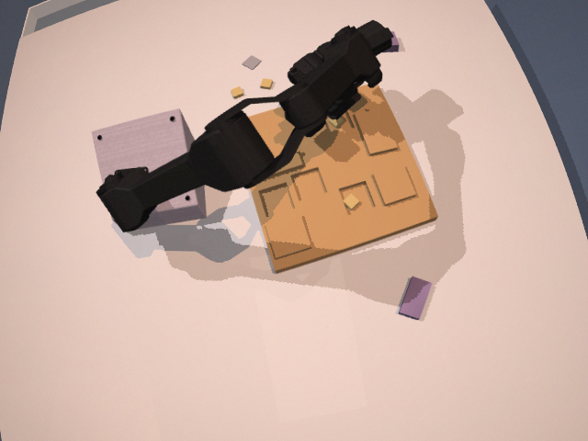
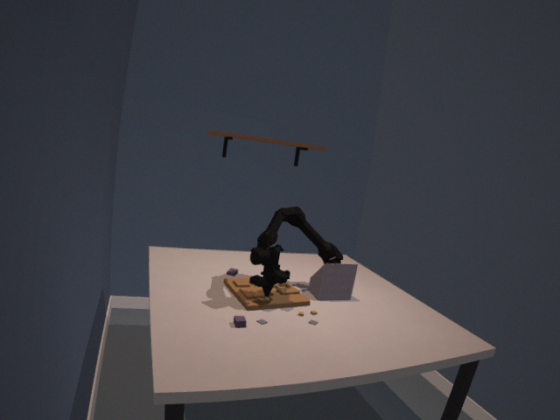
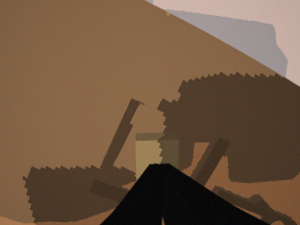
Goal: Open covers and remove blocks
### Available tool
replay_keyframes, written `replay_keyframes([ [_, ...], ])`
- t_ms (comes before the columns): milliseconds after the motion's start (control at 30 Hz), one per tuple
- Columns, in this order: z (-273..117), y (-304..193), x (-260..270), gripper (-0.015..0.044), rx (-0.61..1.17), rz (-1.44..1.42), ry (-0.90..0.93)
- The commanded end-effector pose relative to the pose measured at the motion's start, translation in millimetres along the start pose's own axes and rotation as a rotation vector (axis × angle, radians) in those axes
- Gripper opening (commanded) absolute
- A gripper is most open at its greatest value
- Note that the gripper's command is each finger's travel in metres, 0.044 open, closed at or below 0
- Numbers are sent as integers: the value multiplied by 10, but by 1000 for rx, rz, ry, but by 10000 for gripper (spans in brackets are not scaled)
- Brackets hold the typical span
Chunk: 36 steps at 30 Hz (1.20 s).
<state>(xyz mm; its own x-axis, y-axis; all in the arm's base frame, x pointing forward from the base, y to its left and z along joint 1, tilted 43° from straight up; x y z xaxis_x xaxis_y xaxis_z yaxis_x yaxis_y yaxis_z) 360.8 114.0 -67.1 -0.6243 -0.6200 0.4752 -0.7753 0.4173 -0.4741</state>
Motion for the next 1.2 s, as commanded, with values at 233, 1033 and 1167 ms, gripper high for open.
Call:
replay_keyframes([
  [233,92,5,-6,0,-4,5,-2],
  [1033,142,-47,-8,0,-4,6,-2],
  [1167,142,-43,-6,0,-4,-6,-2],
])
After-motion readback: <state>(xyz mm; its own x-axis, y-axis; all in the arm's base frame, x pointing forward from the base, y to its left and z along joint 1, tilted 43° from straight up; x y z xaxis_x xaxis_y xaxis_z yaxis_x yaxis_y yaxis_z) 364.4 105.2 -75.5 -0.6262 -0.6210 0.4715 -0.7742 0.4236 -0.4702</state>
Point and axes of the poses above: the point midway between the two fingers, 35 mm back from their tips, its own z axis out along the fingers, its own x axis across the jaws, y = z × x, the point moved 3 cm from there along -z, back along the fingers, and after that the axes turned 13 degrees about -z, right-handed, at the moved point
